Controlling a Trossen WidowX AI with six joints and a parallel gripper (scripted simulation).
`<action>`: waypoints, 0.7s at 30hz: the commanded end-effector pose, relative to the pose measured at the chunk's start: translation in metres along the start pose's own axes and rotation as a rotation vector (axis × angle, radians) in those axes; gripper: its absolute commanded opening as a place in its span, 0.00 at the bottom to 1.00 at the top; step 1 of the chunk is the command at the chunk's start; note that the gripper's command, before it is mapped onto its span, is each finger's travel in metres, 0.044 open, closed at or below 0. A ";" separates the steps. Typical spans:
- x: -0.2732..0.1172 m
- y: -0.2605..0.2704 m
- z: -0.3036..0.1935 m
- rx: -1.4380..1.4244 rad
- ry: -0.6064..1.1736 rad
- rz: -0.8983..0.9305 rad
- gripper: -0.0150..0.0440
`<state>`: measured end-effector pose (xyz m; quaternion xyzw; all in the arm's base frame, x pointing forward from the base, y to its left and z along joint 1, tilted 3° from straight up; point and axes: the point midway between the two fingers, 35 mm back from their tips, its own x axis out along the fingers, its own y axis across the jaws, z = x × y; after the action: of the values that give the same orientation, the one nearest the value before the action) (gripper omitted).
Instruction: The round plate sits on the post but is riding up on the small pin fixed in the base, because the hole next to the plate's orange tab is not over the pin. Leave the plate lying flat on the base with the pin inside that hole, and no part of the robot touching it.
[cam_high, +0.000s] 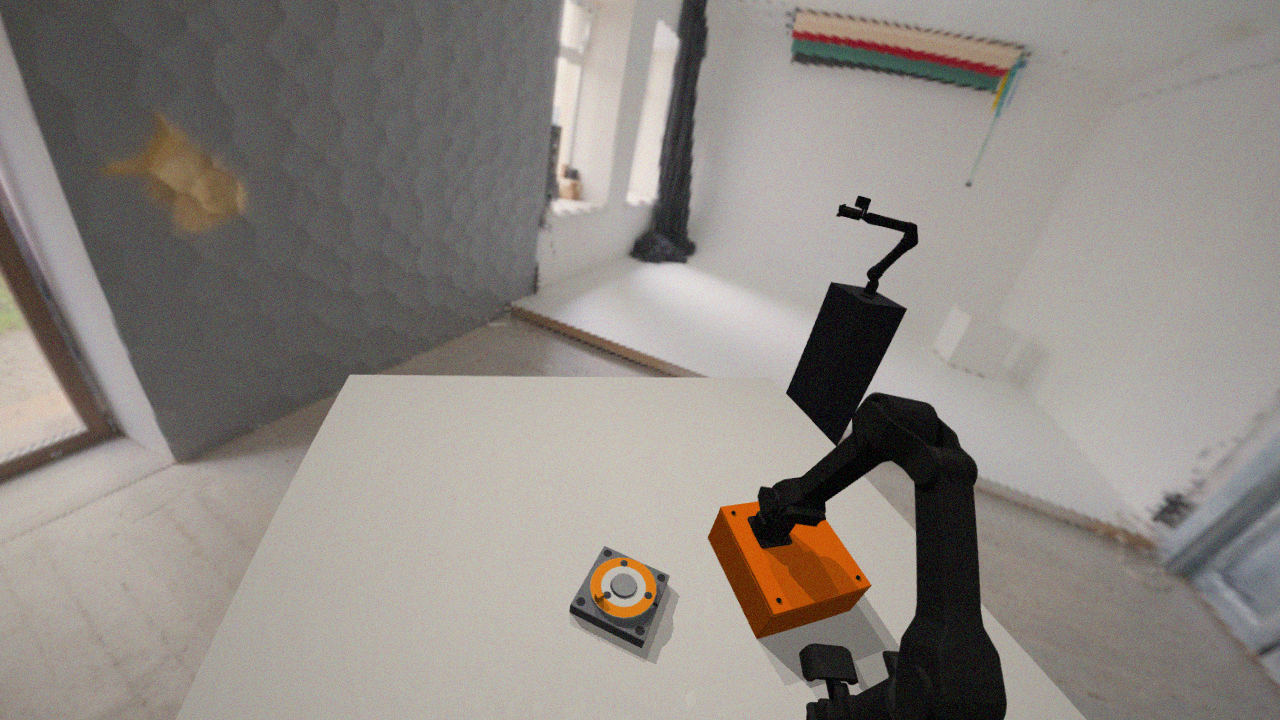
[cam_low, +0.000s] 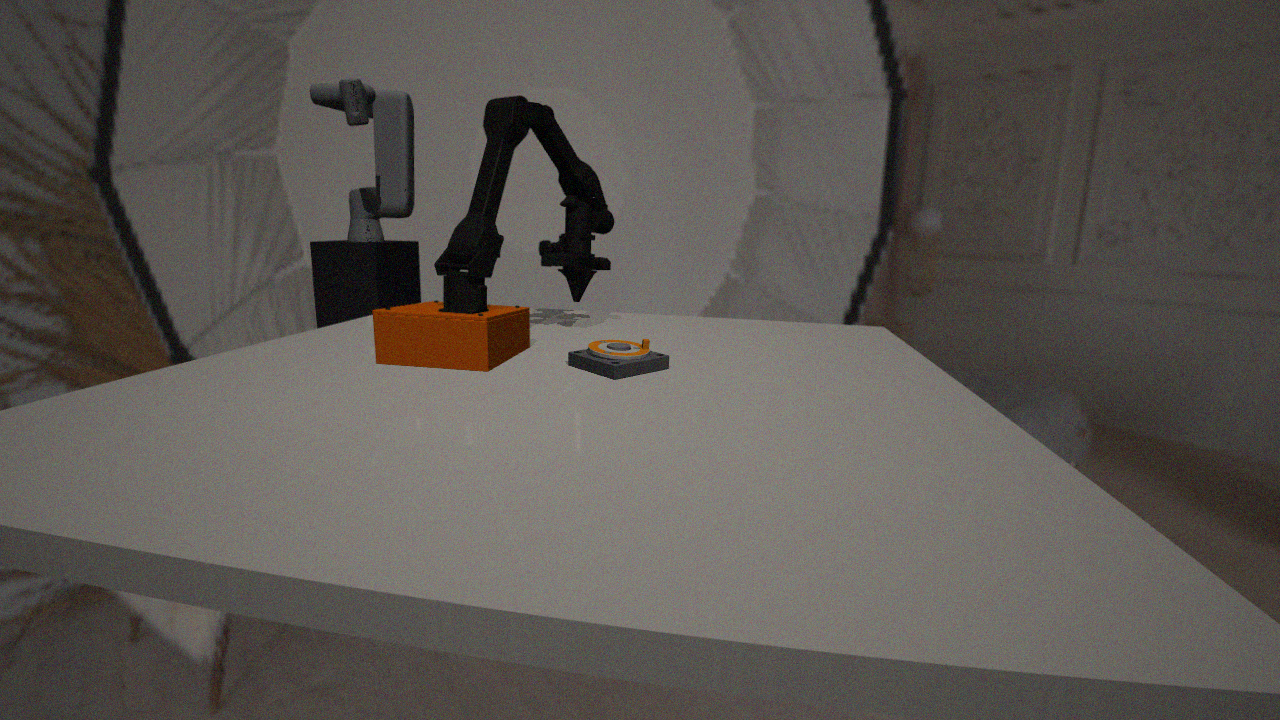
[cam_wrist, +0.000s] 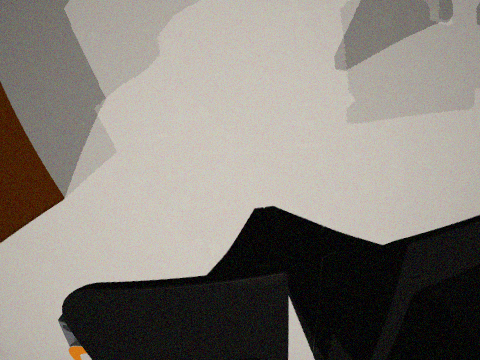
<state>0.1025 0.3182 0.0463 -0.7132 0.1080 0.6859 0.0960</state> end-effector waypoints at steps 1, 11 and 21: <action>0.000 0.008 -0.056 0.421 -0.020 -0.008 0.25; 0.005 0.056 -0.171 1.343 -0.052 -0.005 0.25; 0.008 0.135 -0.254 2.191 -0.085 0.000 0.25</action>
<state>0.2836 0.1702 0.0490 -0.3646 0.5925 0.3757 0.6122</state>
